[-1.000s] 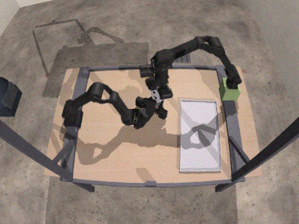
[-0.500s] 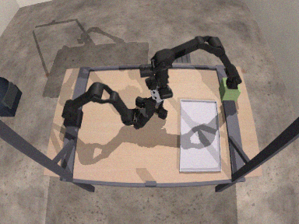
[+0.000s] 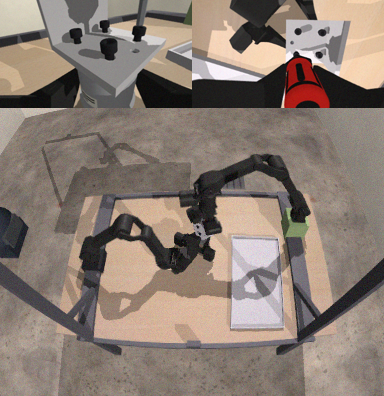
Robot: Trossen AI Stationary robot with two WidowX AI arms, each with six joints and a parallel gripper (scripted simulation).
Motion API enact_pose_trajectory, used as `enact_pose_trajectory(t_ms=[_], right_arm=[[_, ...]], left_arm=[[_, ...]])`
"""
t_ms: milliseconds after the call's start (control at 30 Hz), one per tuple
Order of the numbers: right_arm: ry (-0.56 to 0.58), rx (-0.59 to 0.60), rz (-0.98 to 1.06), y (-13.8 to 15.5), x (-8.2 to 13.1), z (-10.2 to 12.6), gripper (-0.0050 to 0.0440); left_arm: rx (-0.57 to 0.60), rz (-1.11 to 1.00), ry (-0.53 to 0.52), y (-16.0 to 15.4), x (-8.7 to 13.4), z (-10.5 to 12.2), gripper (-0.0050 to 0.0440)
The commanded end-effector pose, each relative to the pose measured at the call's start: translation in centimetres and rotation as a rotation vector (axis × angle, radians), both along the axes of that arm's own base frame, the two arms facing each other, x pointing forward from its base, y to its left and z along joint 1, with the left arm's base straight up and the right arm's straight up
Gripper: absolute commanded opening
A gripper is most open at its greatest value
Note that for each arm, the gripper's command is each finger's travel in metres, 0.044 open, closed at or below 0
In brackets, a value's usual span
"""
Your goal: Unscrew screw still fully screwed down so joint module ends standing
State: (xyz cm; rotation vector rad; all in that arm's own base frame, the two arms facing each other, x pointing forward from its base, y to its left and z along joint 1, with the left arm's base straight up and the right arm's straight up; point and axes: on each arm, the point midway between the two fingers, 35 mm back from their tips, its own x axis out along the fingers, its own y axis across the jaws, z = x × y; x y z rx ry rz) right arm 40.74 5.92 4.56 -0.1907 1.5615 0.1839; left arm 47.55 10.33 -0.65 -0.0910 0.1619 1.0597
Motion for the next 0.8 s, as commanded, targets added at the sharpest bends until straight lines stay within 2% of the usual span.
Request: enact_pose_trajectory(t_ms=[0, 100, 133, 200, 400, 433, 667, 700, 767], right_arm=[[-0.046, 0.007, 0.002, 0.2, 0.6, 1.6, 0.0130], [-0.046, 0.007, 0.002, 0.2, 0.6, 1.6, 0.0130], [-0.070, 0.008, 0.002, 0.2, 0.9, 2.5, 0.0130], [-0.072, 0.008, 0.002, 0.1, 0.9, 2.6, 0.0130], [-0.071, 0.009, 0.002, 0.1, 0.9, 2.5, 0.0130], [-0.046, 0.007, 0.002, 0.2, 0.6, 1.7, 0.0130], [-0.046, 0.007, 0.002, 0.2, 0.6, 1.7, 0.0130], [-0.071, 0.008, 0.002, 0.1, 0.9, 2.6, 0.0130], [-0.072, 0.009, 0.002, 0.1, 0.9, 2.7, 0.0130]], left_arm=[[-0.001, 0.003, -0.028, 0.2, 0.4, 1.1, 0.0245], [-0.001, 0.003, -0.028, 0.2, 0.4, 1.1, 0.0245], [-0.001, 0.003, -0.028, 0.2, 0.4, 1.1, 0.0245], [-0.001, 0.003, -0.028, 0.2, 0.4, 1.1, 0.0245], [-0.001, 0.003, -0.028, 0.2, 0.4, 1.1, 0.0245], [-0.001, 0.003, -0.028, 0.2, 0.4, 1.1, 0.0245], [-0.001, 0.003, -0.028, 0.2, 0.4, 1.1, 0.0245], [-0.001, 0.003, -0.028, 0.2, 0.4, 1.1, 0.0245], [-0.001, 0.003, -0.028, 0.2, 0.4, 1.1, 0.0245]])
